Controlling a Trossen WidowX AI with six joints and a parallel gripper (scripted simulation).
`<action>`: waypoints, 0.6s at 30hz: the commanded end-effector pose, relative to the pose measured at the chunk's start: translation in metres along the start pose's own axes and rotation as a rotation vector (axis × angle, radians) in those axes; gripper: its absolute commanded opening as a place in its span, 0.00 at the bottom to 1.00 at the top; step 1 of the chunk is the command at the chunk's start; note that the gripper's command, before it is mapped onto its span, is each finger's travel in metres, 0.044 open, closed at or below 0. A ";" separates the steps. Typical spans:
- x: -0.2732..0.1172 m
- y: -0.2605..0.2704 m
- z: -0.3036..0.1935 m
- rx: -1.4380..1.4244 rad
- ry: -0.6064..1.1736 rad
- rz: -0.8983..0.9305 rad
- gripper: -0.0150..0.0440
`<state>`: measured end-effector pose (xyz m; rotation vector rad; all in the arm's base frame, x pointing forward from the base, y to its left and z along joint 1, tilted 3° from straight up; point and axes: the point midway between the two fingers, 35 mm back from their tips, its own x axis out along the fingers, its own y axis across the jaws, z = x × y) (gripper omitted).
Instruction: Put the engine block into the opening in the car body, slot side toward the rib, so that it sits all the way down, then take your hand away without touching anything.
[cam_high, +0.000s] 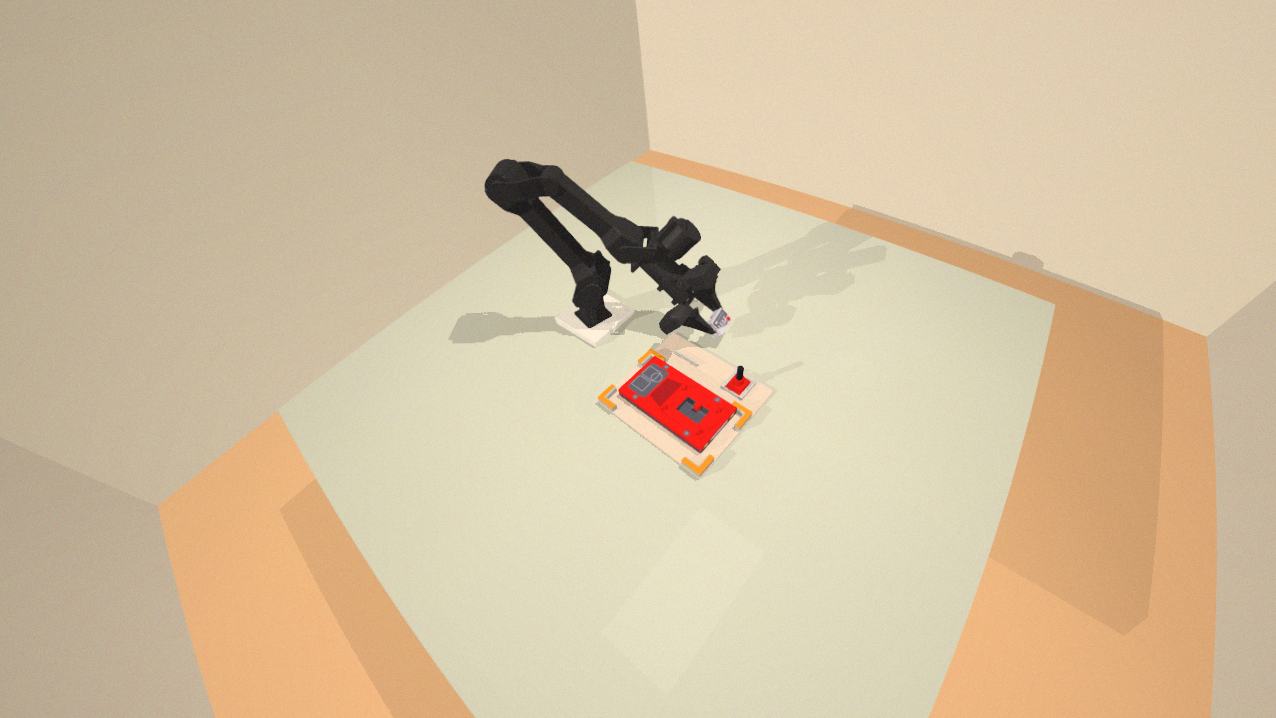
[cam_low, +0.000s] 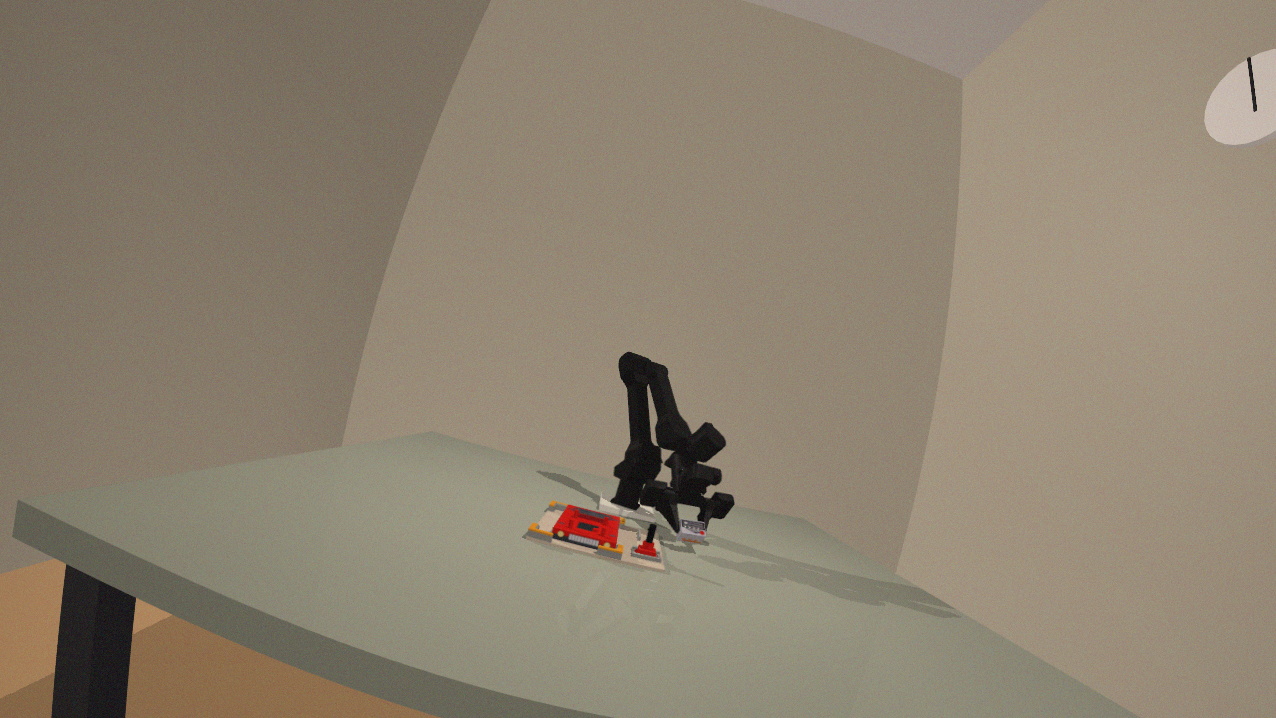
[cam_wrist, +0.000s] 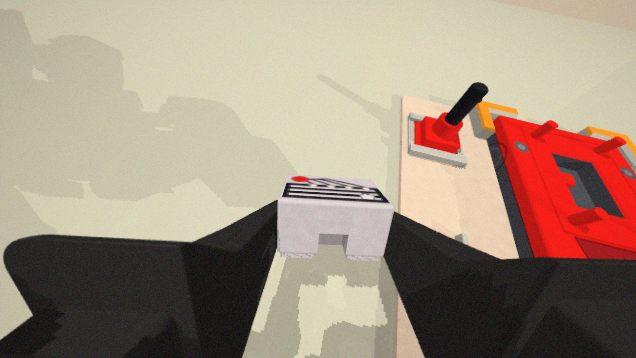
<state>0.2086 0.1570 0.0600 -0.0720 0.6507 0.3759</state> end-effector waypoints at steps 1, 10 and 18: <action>0.005 0.000 -0.006 0.004 -0.003 -0.003 0.25; 0.017 -0.001 -0.020 0.004 -0.003 -0.003 0.25; 0.015 0.001 -0.013 0.006 -0.017 -0.001 0.48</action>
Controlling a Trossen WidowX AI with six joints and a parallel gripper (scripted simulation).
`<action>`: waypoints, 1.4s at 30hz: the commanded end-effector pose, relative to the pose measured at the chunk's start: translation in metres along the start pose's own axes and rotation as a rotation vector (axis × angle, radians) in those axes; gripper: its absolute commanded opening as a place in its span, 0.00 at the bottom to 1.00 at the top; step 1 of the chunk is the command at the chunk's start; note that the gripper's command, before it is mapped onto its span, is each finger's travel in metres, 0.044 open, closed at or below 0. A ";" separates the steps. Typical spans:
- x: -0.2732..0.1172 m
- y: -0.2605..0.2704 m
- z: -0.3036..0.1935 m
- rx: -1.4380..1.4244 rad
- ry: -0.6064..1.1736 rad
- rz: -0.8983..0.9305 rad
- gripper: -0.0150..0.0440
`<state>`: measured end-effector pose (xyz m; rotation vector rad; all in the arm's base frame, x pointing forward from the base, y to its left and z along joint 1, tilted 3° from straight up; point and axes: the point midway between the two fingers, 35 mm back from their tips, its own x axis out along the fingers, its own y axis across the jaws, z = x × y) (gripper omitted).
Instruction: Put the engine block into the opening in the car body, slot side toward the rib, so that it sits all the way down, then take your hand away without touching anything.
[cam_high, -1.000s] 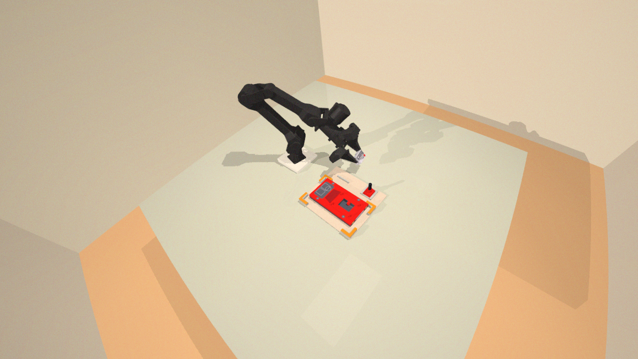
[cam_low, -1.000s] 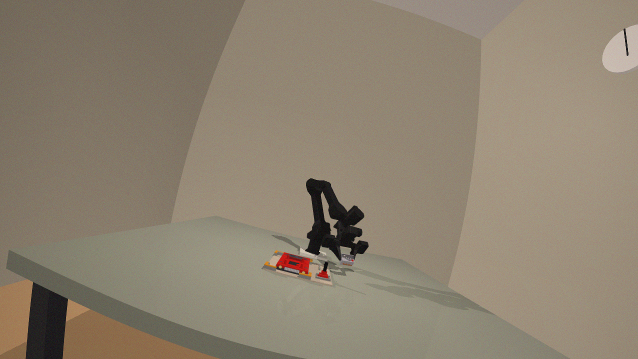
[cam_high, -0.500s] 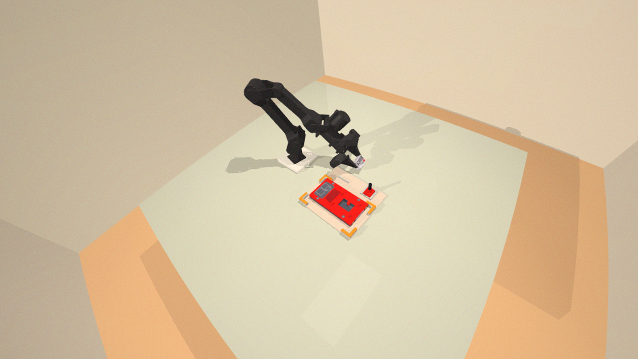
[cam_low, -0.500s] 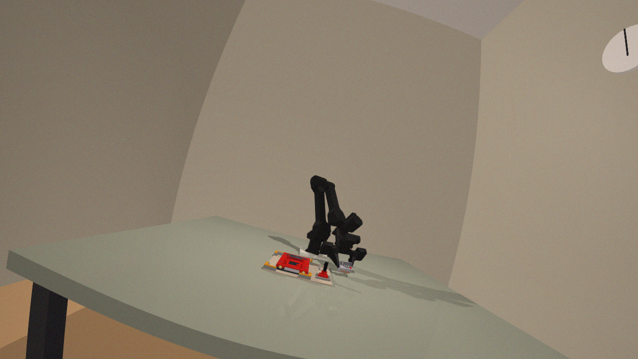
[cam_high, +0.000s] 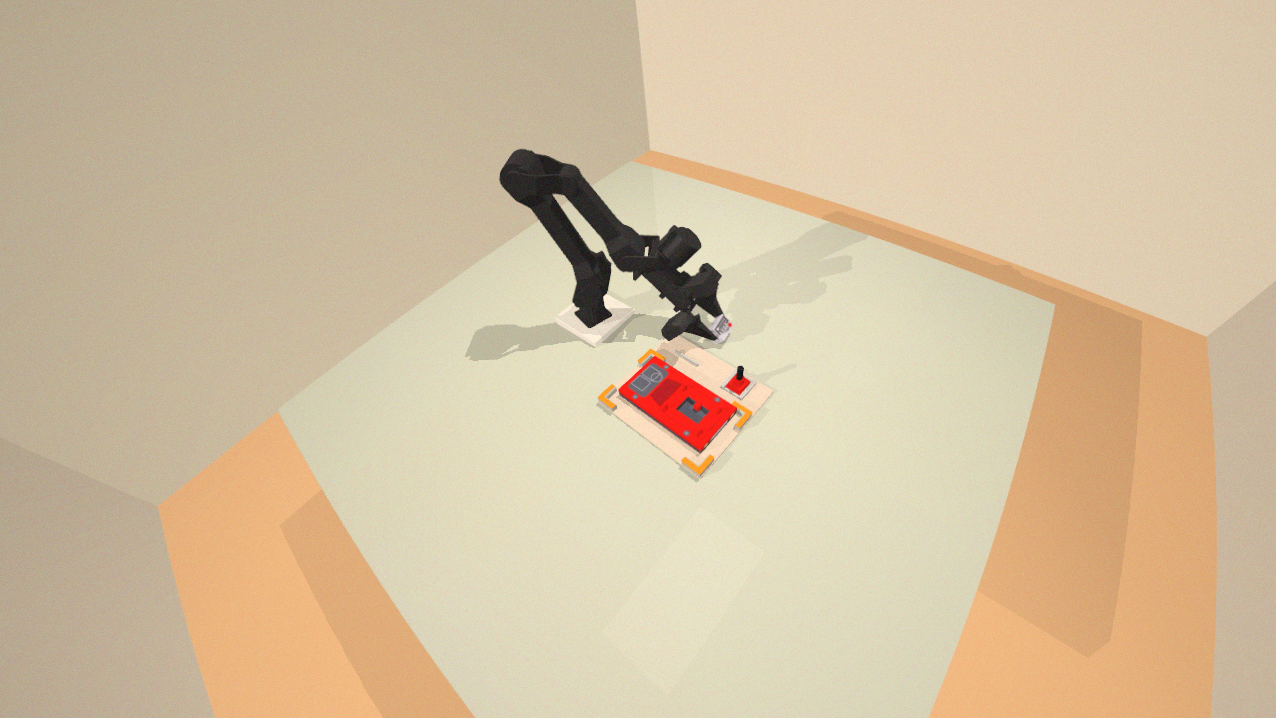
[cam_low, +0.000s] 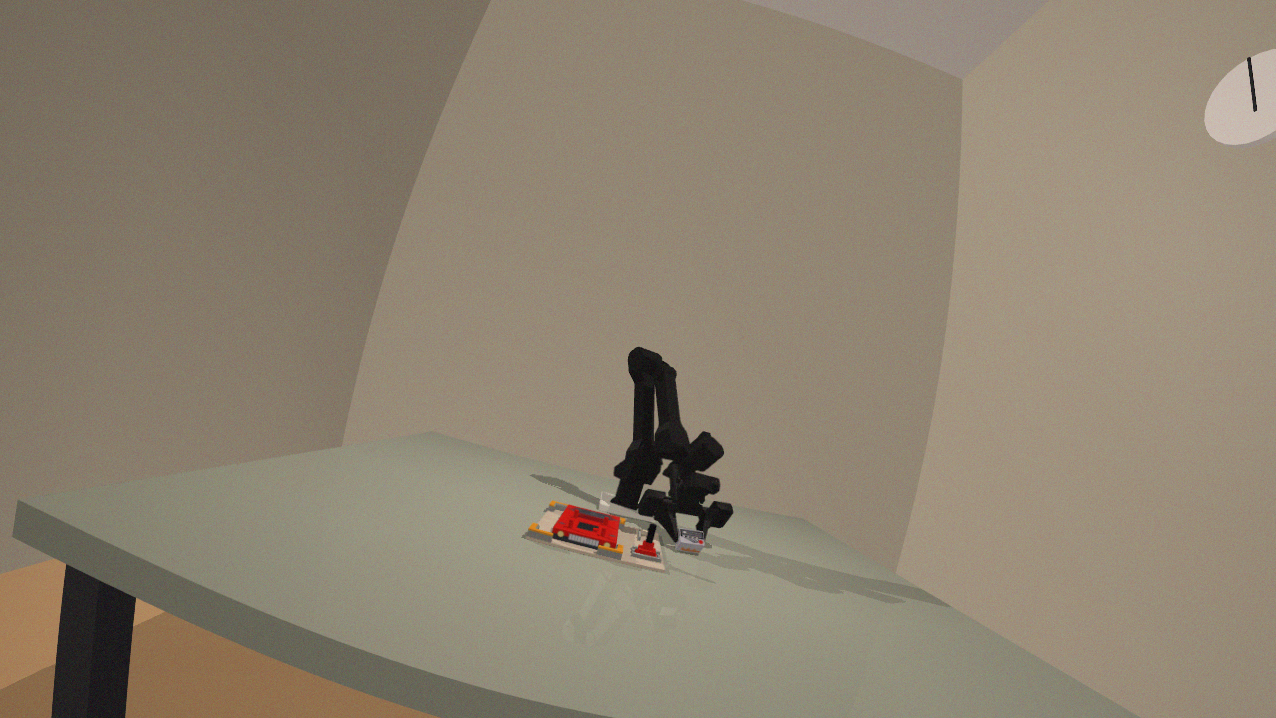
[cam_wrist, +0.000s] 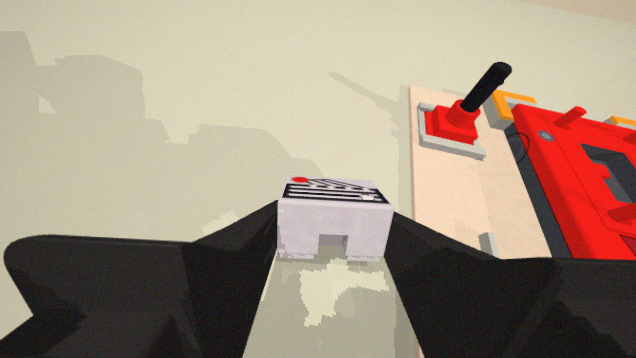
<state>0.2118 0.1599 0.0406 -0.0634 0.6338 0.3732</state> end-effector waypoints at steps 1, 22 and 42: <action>0.000 0.000 0.000 0.000 0.001 0.000 0.52; -0.009 0.000 0.001 -0.001 0.010 -0.001 1.00; -0.041 0.001 0.004 -0.005 0.020 0.000 1.00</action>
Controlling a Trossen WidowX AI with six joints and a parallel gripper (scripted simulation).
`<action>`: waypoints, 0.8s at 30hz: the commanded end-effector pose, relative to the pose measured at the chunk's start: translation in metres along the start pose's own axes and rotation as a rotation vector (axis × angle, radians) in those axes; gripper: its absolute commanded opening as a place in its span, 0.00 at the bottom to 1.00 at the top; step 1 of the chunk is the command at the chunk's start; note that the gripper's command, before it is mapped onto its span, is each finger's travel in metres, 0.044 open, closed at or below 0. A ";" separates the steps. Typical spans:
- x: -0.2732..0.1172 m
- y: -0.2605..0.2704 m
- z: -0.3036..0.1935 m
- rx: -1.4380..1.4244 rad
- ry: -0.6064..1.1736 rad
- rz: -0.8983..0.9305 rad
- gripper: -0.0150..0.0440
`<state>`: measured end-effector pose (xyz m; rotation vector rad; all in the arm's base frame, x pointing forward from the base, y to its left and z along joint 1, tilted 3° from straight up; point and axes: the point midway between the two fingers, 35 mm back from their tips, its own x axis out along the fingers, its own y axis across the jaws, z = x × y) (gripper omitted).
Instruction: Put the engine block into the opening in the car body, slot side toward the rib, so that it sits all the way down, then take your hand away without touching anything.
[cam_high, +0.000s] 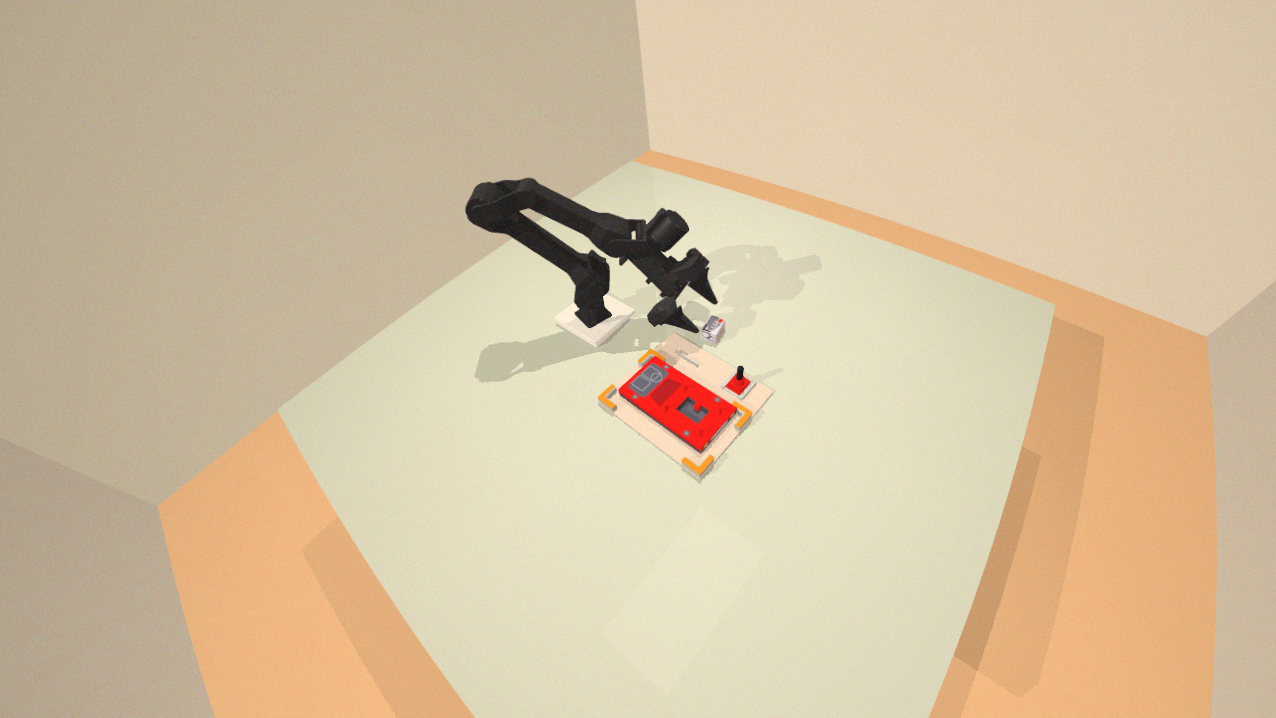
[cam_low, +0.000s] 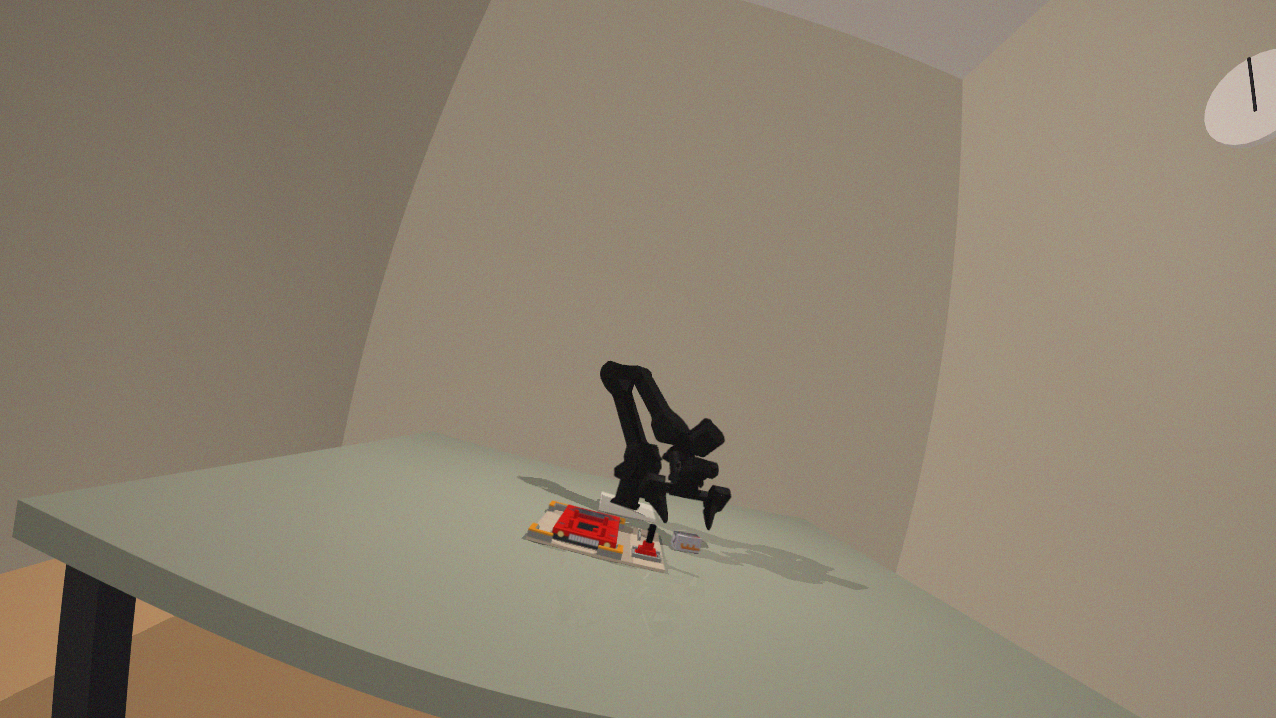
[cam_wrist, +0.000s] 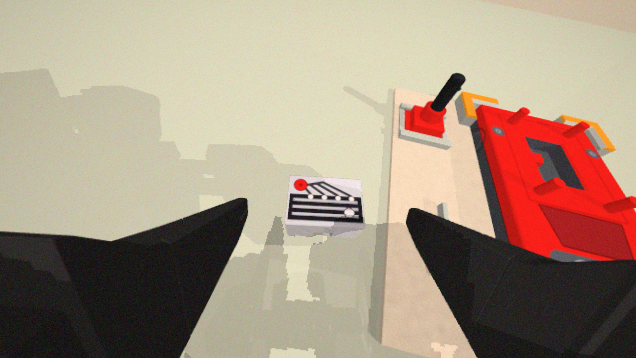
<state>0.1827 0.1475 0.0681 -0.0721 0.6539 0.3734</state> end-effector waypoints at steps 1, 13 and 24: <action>0.000 0.000 0.000 -0.001 -0.001 0.001 1.00; 0.000 0.000 0.000 -0.001 -0.001 0.001 1.00; 0.002 0.002 0.006 0.198 0.120 -0.029 1.00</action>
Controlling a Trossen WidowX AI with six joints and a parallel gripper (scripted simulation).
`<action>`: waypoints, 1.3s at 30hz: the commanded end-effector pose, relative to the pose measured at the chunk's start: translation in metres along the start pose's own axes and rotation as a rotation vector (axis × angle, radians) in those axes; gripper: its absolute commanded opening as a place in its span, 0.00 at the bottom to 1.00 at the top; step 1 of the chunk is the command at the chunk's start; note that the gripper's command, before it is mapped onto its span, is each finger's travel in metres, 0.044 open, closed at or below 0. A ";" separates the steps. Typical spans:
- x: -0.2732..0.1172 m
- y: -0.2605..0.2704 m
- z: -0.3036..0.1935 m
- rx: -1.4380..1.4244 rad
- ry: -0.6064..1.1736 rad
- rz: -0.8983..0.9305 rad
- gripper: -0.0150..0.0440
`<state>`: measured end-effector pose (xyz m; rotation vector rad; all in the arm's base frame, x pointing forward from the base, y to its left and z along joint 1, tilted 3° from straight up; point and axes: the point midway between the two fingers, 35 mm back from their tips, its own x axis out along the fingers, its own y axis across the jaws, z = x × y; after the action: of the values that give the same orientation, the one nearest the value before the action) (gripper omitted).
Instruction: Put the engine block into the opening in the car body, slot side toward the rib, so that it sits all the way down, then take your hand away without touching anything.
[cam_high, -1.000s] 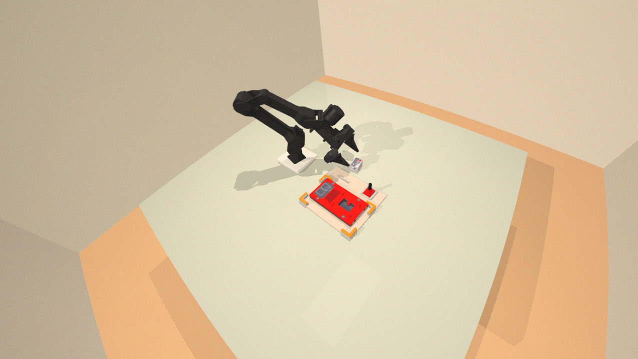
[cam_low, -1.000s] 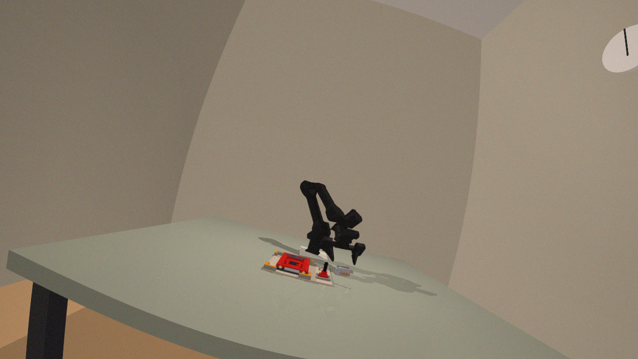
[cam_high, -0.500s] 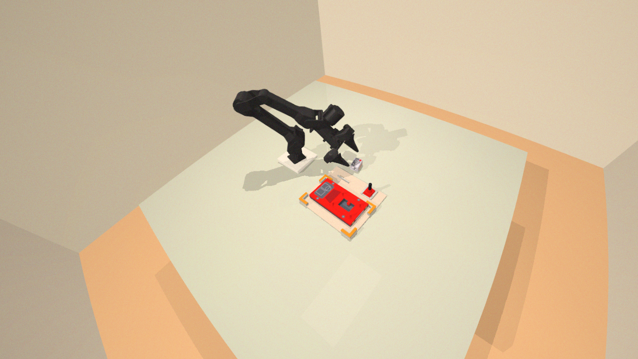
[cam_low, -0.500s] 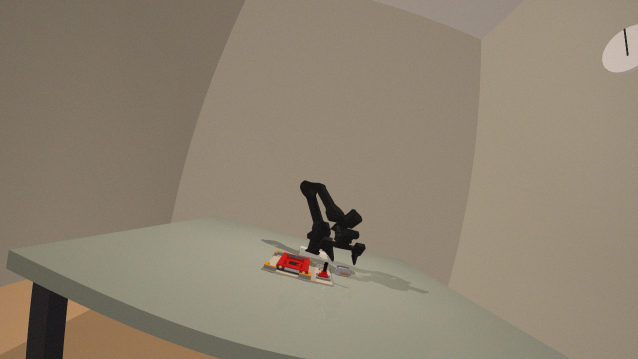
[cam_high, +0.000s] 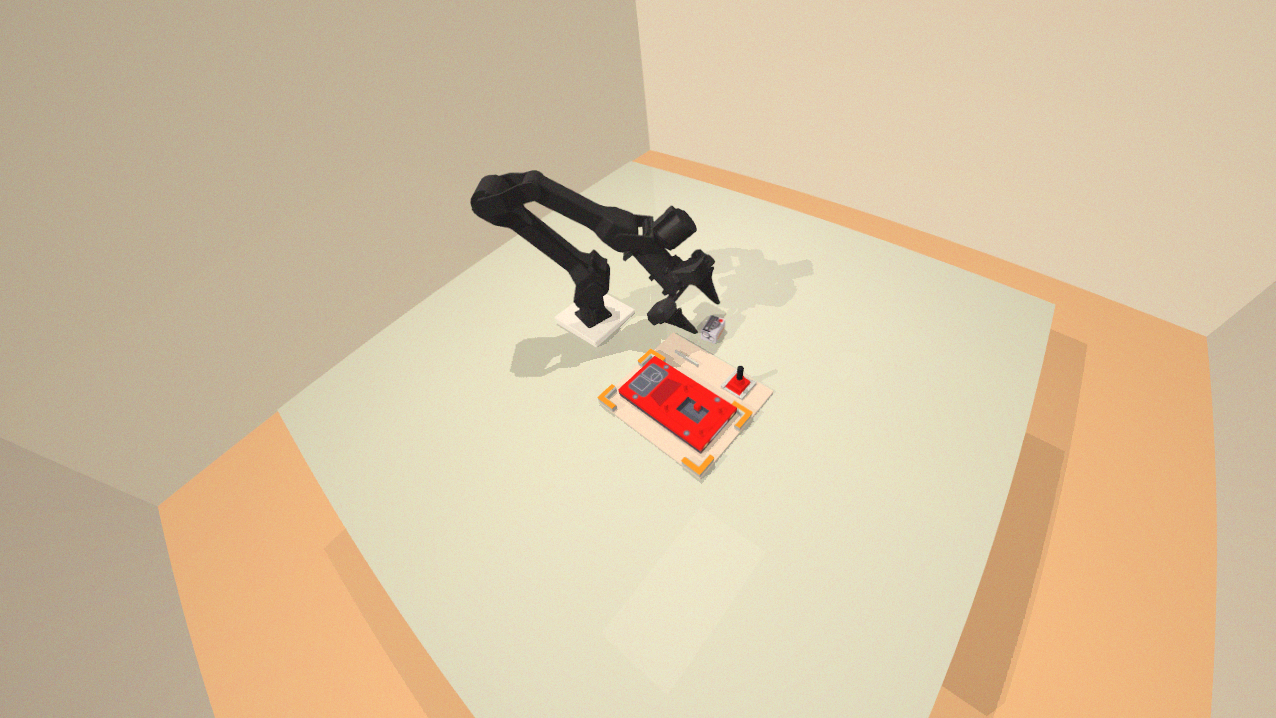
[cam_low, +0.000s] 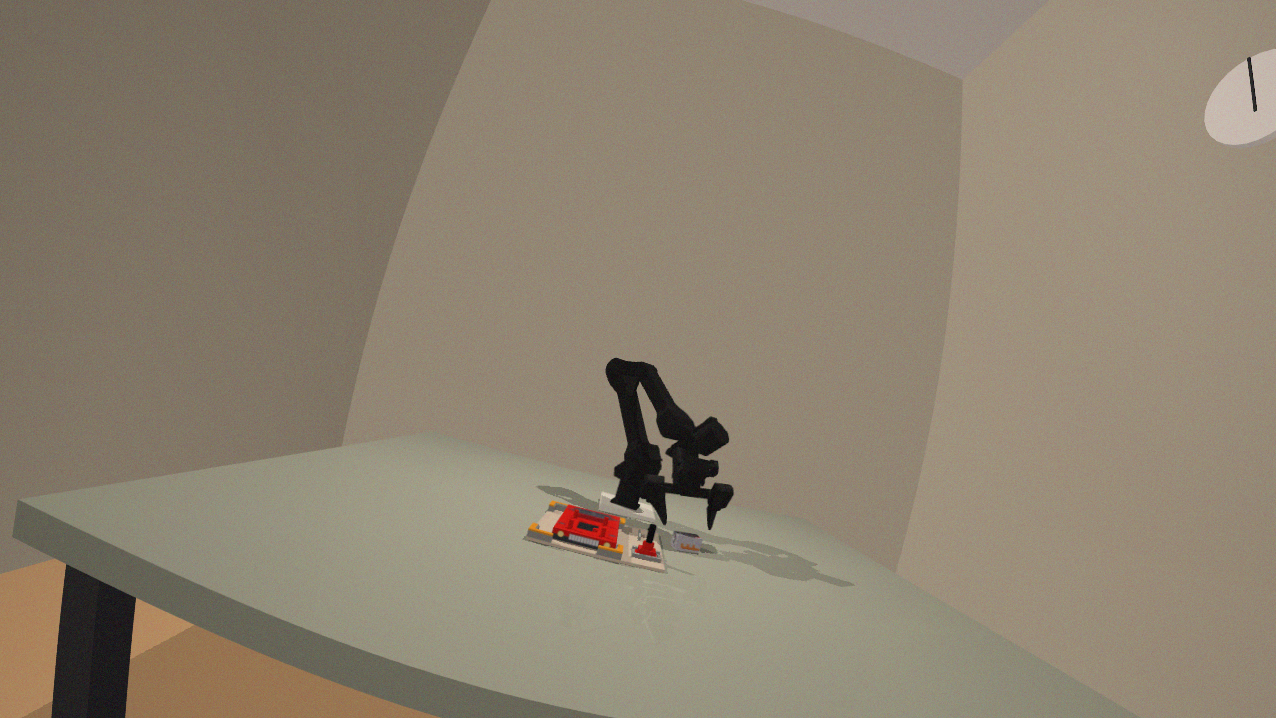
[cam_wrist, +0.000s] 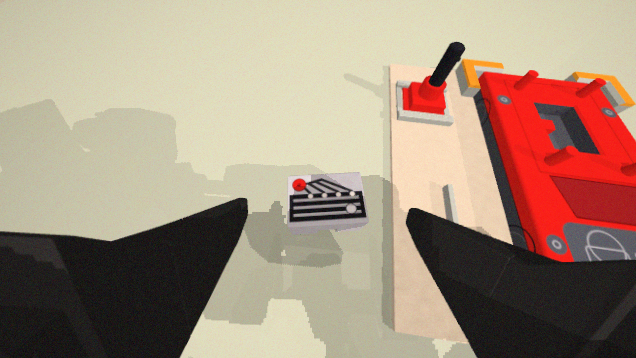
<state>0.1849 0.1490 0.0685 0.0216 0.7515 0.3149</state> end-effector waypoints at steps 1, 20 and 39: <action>0.000 0.002 0.004 0.102 0.056 -0.015 1.00; 0.002 0.004 0.016 0.586 0.306 -0.171 1.00; 0.000 0.004 0.029 1.101 0.504 -0.443 1.00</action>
<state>0.2016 0.1545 0.0873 0.7600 1.2968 -0.4695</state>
